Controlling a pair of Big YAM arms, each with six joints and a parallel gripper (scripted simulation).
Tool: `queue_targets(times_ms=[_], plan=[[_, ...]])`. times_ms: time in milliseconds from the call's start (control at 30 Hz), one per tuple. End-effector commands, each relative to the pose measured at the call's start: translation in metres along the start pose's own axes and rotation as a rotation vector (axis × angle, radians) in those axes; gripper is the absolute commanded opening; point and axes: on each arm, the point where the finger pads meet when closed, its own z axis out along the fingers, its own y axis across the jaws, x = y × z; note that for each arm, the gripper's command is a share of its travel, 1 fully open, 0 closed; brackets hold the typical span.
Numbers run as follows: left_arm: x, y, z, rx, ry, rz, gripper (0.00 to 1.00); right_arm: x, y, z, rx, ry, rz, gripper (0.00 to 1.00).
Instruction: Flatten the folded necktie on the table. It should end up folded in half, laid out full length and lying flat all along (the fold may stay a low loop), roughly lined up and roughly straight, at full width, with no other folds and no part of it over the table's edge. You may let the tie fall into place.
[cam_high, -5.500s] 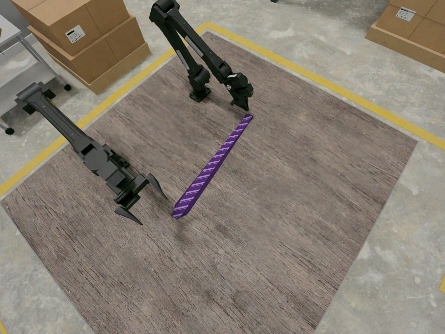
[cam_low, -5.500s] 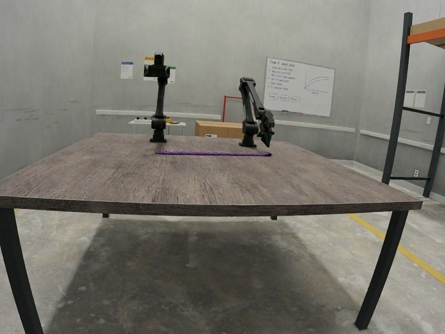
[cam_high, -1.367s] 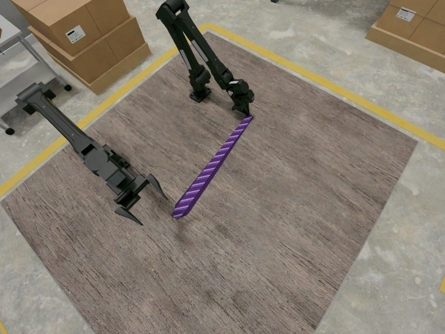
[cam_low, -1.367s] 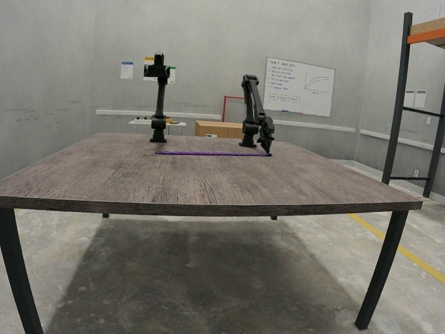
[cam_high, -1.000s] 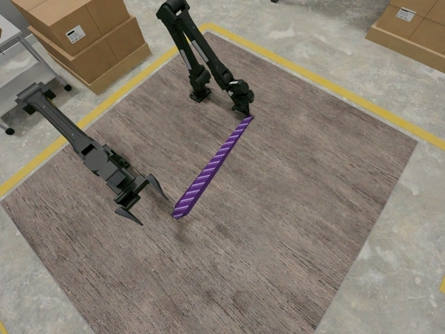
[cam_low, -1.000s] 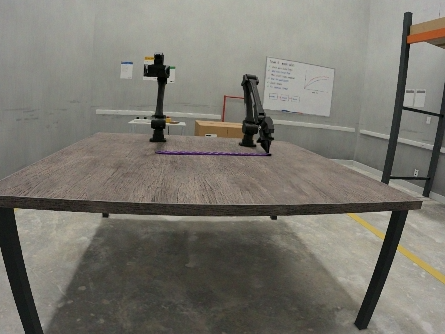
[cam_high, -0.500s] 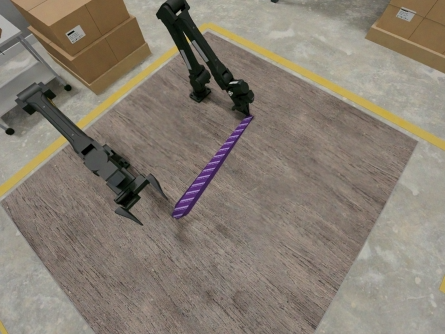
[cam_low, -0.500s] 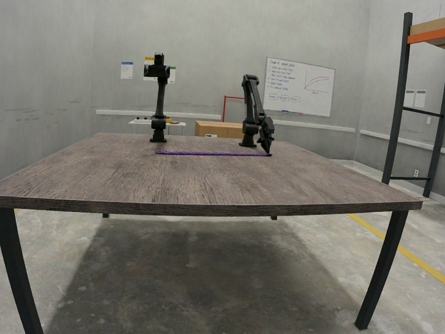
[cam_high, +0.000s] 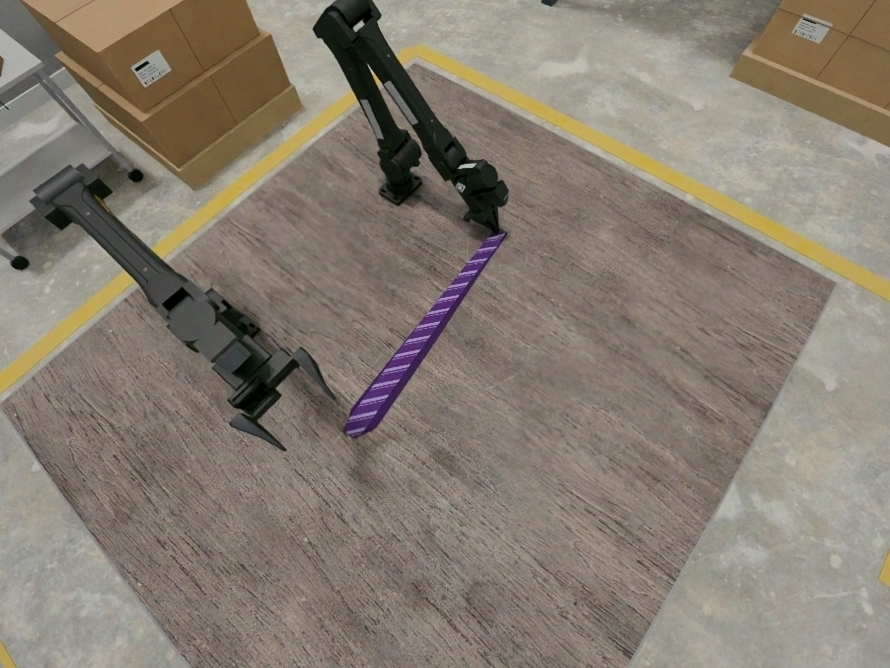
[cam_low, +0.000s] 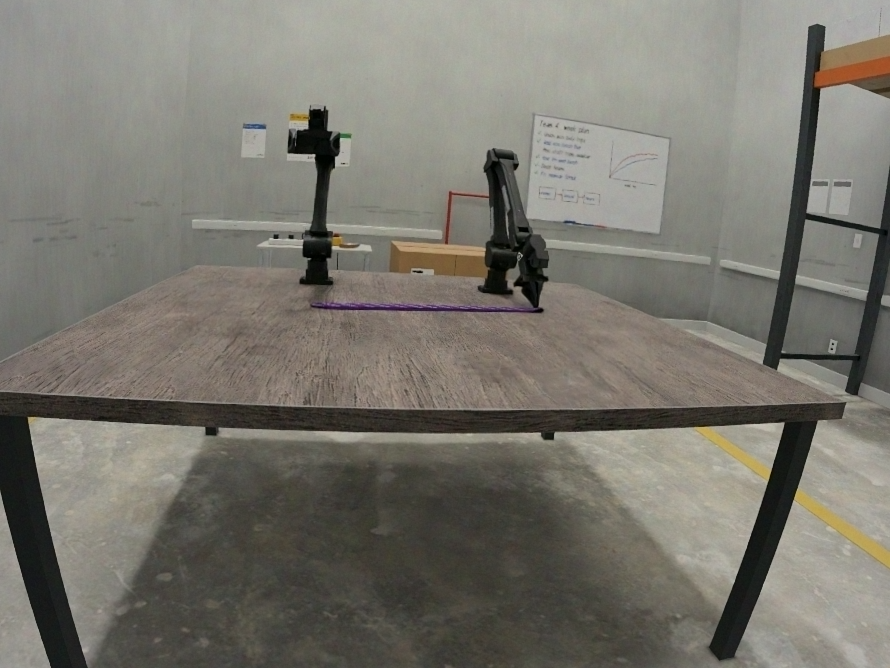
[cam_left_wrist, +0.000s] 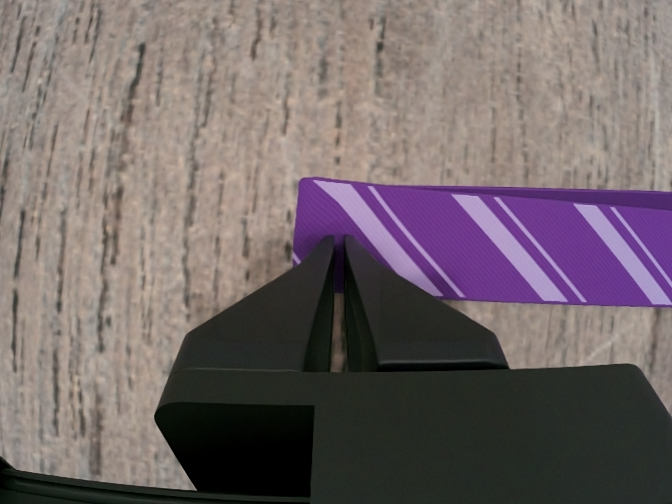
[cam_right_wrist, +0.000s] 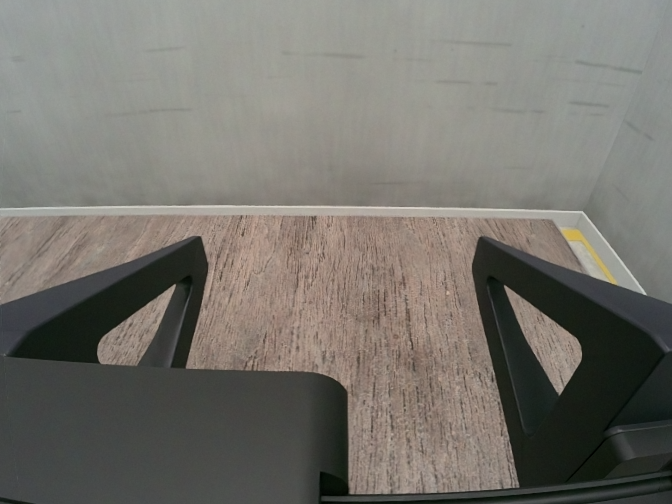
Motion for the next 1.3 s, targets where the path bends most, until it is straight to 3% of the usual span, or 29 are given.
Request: queue_targets(times_ms=[0, 1267], plan=[[-0.0114, 0.0005, 0.0017, 0.000, -0.028, 0.006, 0.04, -0.0324, 0.0068, -0.0006, -0.011, -0.063, 0.011, 1.00], [-0.0148, 0.0005, -0.0026, 0.000, -0.028, 0.006, 0.04, -0.0324, 0.0068, -0.0006, -0.011, -0.063, 0.011, 1.00]])
